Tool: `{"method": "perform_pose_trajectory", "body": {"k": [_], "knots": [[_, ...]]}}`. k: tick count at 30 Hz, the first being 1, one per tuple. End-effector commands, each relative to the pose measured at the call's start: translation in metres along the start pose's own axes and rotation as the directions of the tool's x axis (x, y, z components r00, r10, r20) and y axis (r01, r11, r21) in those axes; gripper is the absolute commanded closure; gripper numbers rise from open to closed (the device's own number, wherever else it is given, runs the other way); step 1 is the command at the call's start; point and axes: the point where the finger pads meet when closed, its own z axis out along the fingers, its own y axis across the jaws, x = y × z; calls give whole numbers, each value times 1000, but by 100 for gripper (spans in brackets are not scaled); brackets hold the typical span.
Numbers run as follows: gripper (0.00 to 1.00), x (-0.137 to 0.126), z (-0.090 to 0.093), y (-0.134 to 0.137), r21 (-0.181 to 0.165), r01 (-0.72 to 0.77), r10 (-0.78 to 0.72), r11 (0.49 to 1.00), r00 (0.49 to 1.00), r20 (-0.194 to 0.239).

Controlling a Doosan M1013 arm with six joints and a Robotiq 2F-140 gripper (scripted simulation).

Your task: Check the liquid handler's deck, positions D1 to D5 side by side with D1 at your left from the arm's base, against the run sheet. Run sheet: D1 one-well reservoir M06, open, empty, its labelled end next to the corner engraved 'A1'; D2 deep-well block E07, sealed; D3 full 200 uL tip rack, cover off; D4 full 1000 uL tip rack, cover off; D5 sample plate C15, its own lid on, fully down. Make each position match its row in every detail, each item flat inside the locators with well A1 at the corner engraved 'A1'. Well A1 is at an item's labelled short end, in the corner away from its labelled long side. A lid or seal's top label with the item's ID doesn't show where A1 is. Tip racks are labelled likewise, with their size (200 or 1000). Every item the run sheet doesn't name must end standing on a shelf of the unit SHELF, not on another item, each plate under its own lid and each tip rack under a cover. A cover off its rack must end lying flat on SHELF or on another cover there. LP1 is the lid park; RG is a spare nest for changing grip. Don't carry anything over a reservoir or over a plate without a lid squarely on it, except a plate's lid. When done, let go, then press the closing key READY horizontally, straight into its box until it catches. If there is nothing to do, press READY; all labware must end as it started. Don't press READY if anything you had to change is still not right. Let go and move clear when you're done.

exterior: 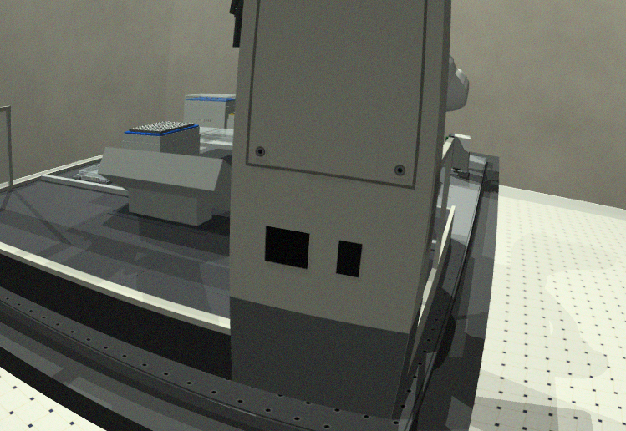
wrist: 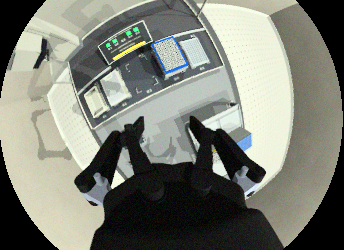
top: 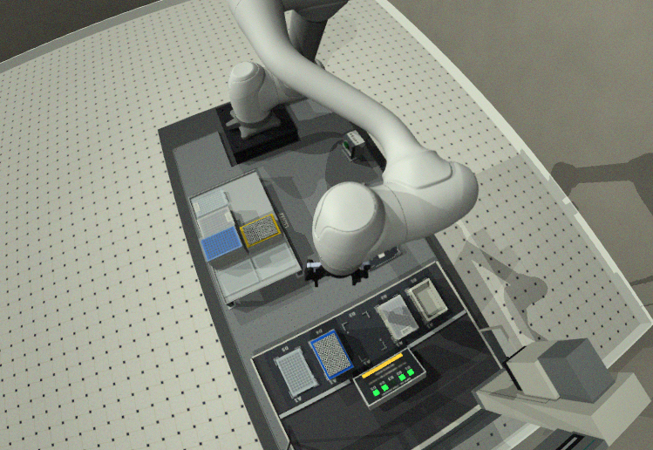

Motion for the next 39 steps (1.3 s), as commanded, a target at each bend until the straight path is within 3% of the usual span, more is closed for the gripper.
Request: {"method": "perform_pose_trajectory", "body": {"k": [1, 15, 27, 39], "knots": [[34, -4, -1, -9, 2, 57, -57, 998, 998, -1], [34, -27, -1, -64, 1, 293, -293, 956, 956, -2], [34, -27, -1, -64, 1, 477, -477, 879, 879, -2], [34, -27, -1, -64, 1, 672, -672, 740, 740, -2]]}}
